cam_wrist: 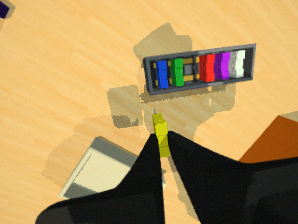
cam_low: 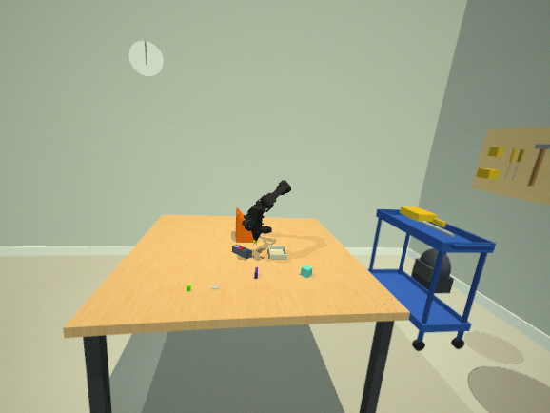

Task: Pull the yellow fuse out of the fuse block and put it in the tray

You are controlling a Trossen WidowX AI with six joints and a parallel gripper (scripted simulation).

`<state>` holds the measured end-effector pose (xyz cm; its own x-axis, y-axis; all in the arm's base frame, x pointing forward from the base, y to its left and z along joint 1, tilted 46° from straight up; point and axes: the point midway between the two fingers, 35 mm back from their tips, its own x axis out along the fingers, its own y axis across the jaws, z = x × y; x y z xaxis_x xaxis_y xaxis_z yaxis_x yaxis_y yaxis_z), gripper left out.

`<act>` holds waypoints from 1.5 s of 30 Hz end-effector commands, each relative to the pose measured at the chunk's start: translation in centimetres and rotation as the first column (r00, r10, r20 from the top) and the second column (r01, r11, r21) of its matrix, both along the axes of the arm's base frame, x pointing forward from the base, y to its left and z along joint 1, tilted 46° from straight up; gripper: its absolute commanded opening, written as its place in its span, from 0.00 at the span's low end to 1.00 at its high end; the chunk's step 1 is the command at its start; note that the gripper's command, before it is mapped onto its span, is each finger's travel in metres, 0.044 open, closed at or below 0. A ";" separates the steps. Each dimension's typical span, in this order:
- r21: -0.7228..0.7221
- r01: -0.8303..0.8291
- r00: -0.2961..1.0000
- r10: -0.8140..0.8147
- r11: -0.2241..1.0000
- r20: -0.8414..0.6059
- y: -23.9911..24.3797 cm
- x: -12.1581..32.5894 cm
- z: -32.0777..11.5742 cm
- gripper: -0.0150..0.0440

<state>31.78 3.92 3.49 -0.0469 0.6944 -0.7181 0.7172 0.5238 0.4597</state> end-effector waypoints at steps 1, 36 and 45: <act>0.003 0.000 1.000 0.000 1.000 -0.005 2.0 -0.2 1.8 0.25; 0.033 -0.005 1.000 0.005 0.999 -0.007 11.4 -3.1 8.1 0.25; 0.035 -0.005 1.000 0.005 0.999 -0.007 12.4 -3.2 7.2 0.25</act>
<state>28.81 15.93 11.09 -0.0487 0.7192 -0.6931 0.7154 0.5093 0.4783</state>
